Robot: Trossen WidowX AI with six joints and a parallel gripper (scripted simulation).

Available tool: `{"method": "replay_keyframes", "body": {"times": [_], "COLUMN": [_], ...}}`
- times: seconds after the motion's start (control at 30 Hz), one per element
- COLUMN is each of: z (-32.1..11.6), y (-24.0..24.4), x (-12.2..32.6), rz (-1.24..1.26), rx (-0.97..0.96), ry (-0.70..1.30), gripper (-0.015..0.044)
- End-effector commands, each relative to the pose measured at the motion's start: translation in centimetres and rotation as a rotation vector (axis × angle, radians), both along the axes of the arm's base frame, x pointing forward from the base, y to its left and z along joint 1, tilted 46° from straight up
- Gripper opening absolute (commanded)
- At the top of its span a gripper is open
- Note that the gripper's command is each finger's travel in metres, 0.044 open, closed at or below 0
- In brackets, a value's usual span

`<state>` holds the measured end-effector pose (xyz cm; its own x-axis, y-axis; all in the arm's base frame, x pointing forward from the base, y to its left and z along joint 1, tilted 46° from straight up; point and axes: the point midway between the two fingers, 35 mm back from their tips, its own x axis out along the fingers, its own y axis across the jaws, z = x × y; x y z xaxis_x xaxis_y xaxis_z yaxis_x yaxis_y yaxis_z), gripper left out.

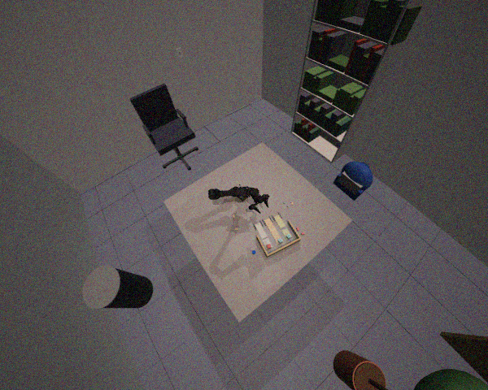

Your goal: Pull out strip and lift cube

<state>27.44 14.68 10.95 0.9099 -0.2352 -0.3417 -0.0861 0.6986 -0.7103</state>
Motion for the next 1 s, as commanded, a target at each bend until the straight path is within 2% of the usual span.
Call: {"method": "replay_keyframes", "body": {"times": [0.0,0.03,0.3,0.53,0.8,0.97], "z": [0.1,0.1,-2.3,-5.5,-8.2,-8.3], "y": [0.0,0.0,0.3,-1.7,-4.8,-5.1], "x": [0.0,0.0,4.1,7.4,8.9,8.9], "rz": [-0.001,-0.001,-0.182,-0.452,-0.795,-0.823], "rx": [-0.004,-0.004,0.027,0.07,0.08,0.078], "ry": [-0.003,-0.003,0.182,0.364,0.52,0.53], "gripper": [0.04,0.04,0.019,0.0006,0.0,0.0]}}
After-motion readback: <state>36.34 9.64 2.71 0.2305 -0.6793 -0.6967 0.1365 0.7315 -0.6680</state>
